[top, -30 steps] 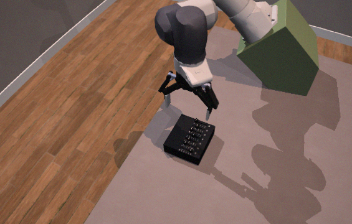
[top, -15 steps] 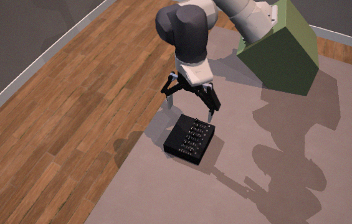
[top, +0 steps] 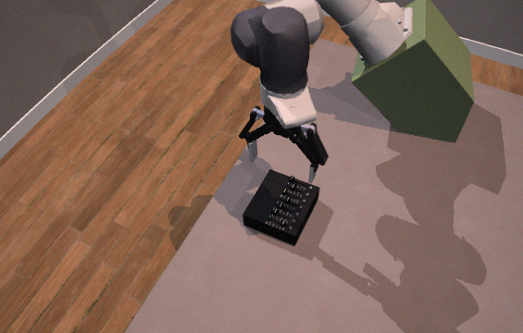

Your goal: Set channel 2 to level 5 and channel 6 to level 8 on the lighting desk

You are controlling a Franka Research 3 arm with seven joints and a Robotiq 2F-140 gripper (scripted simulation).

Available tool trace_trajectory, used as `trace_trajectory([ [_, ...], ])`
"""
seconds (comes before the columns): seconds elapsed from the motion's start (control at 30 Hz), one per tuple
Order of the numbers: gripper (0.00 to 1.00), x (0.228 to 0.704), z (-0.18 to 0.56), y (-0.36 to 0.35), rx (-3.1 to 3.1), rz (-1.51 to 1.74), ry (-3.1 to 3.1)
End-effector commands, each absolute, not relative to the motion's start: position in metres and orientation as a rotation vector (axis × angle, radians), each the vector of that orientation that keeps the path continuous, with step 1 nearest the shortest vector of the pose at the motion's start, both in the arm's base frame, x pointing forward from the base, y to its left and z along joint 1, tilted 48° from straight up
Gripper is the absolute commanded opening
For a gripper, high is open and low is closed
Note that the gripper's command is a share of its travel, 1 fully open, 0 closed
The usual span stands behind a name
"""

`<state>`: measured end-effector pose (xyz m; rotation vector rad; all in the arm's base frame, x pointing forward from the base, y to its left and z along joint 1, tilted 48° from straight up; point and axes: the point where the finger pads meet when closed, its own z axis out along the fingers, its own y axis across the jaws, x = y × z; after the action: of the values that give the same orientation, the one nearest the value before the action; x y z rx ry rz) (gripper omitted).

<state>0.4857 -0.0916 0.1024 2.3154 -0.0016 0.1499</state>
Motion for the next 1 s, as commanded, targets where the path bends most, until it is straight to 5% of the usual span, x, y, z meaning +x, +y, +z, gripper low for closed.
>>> trace_trajectory([
  [0.0,1.00,0.486,0.102,-0.091,2.317,0.158,-0.007],
  [0.47,1.00,0.494,0.005,-0.052,2.319,0.355,-0.559],
  [0.97,1.00,0.500,-0.020,-0.051,2.227,0.513,-1.052],
])
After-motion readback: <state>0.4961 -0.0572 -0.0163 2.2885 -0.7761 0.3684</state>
